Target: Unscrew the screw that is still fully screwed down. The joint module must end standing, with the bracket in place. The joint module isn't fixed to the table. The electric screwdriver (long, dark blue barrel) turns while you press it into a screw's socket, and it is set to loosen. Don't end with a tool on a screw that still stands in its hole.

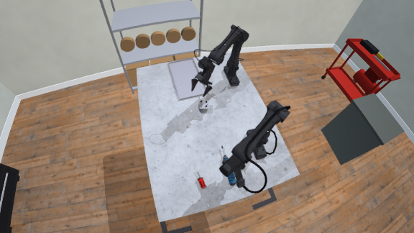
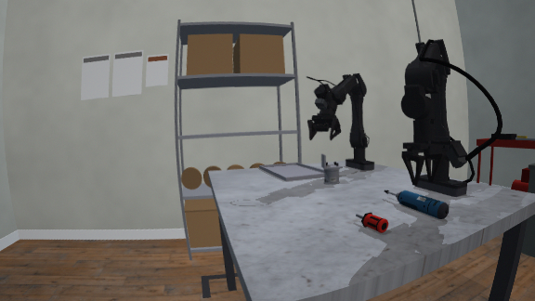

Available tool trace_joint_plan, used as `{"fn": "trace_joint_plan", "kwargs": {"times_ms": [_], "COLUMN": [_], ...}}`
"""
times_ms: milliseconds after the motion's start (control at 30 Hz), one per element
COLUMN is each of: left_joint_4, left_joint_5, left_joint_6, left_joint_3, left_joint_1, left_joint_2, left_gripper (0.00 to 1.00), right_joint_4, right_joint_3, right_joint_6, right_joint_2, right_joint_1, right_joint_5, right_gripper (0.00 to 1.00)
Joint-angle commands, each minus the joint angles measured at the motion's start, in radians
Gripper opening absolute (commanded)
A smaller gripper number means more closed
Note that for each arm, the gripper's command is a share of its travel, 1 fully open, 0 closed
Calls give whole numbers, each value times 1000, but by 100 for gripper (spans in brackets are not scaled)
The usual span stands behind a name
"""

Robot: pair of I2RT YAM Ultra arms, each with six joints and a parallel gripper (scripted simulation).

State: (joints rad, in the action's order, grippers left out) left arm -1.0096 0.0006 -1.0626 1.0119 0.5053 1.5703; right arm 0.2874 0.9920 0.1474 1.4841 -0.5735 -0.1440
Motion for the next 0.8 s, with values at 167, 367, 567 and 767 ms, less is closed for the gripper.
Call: {"fn": "trace_joint_plan", "kwargs": {"times_ms": [167, 367, 567, 767], "left_joint_4": [-6, -19, -24, -29], "left_joint_5": [-1, 20, 57, 84], "left_joint_6": [2, 51, 172, 254], "left_joint_3": [7, -9, -18, -17], "left_joint_1": [0, -31, -100, -147], "left_joint_2": [-4, -32, -58, -70], "left_gripper": [65, 65, 65, 65], "right_joint_4": [2, 2, 2, 2], "right_joint_3": [8, 8, 8, 8], "right_joint_6": [1, 1, 1, 1], "right_joint_2": [-4, -4, -4, -4], "right_joint_1": [-2, -2, -2, -2], "right_joint_5": [-6, -6, -6, -6], "right_gripper": [86, 86, 86, 86]}}
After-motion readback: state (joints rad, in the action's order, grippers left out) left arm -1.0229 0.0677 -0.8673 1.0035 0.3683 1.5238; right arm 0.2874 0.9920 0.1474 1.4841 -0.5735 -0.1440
